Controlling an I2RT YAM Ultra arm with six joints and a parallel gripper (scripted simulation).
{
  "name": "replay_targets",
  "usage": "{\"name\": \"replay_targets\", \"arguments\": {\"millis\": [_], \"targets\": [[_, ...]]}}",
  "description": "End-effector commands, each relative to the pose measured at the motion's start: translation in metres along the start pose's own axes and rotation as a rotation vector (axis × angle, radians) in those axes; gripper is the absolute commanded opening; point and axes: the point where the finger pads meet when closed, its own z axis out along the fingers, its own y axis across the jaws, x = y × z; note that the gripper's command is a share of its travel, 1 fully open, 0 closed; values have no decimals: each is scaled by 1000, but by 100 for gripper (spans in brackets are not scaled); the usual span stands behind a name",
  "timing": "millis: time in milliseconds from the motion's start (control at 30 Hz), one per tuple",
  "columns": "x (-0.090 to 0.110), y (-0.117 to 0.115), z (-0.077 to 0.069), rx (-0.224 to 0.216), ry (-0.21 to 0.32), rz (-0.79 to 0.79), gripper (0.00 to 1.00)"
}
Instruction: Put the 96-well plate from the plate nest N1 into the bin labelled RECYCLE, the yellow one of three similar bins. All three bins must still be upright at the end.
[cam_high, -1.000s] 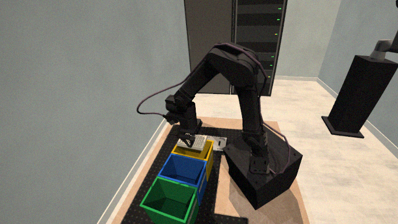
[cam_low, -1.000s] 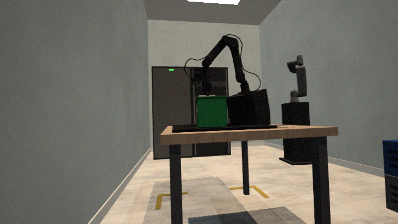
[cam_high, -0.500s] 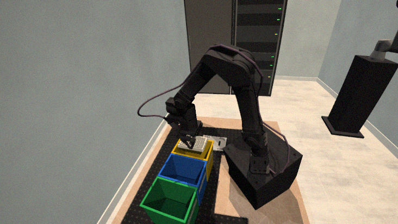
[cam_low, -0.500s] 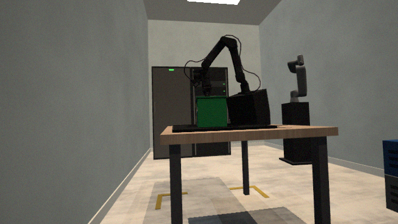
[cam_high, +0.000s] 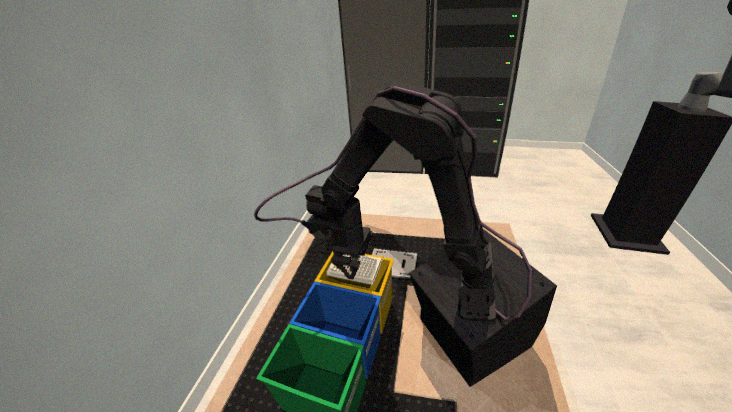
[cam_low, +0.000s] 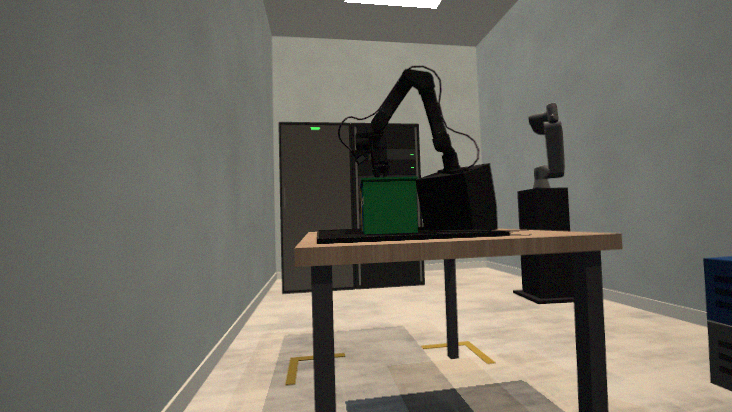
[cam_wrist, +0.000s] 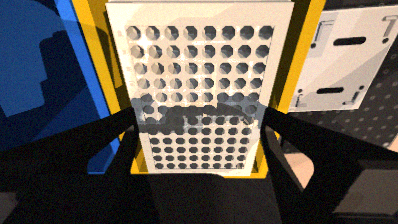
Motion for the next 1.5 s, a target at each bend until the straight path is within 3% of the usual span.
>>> {"name": "replay_targets", "arguments": {"millis": [0,233,600,900,1467], "targets": [[-11,-1,-3,12,-54,-8,0],[-3,-1,-6,8,-21,2,0],[-7,-1,-7,11,-53,-6,0],[-2,0,5,6,-8,0,0],[-3,-1,14,9,-31,2,0]]}}
